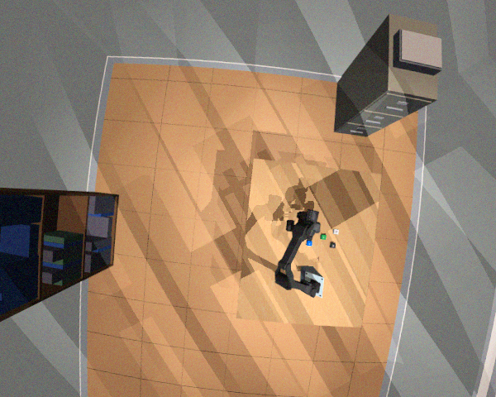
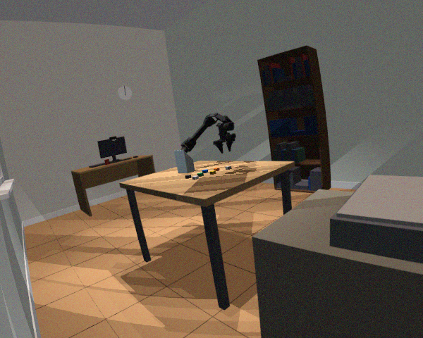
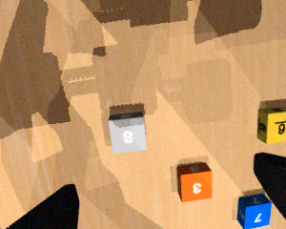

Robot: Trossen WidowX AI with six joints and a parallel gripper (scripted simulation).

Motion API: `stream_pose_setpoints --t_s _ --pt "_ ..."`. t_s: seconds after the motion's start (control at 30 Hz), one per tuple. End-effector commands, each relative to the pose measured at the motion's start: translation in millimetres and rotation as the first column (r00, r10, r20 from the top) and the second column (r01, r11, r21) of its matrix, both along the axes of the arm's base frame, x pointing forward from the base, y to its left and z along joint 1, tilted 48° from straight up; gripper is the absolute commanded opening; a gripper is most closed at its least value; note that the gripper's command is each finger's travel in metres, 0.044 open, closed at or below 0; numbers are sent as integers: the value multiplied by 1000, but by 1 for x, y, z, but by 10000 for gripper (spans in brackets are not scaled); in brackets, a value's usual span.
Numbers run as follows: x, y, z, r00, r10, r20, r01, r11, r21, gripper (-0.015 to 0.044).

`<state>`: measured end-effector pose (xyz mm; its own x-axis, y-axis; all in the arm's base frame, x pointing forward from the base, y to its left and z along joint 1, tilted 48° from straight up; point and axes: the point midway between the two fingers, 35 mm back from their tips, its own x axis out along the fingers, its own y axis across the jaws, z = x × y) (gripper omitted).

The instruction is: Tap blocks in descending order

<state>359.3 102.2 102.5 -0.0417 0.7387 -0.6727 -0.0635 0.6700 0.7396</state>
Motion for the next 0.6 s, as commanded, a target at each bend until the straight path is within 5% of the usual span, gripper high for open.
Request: stream_pose_setpoints --t_s 0.0,0.17,0.57 --pt "-2 -46 -53 999 -18 -34 18 1000 -14 400" --pt "-14 -89 -100 999 -15 -35 15 1000 -5 400" --pt "-15 -90 -101 999 -15 -35 15 1000 -5 400"
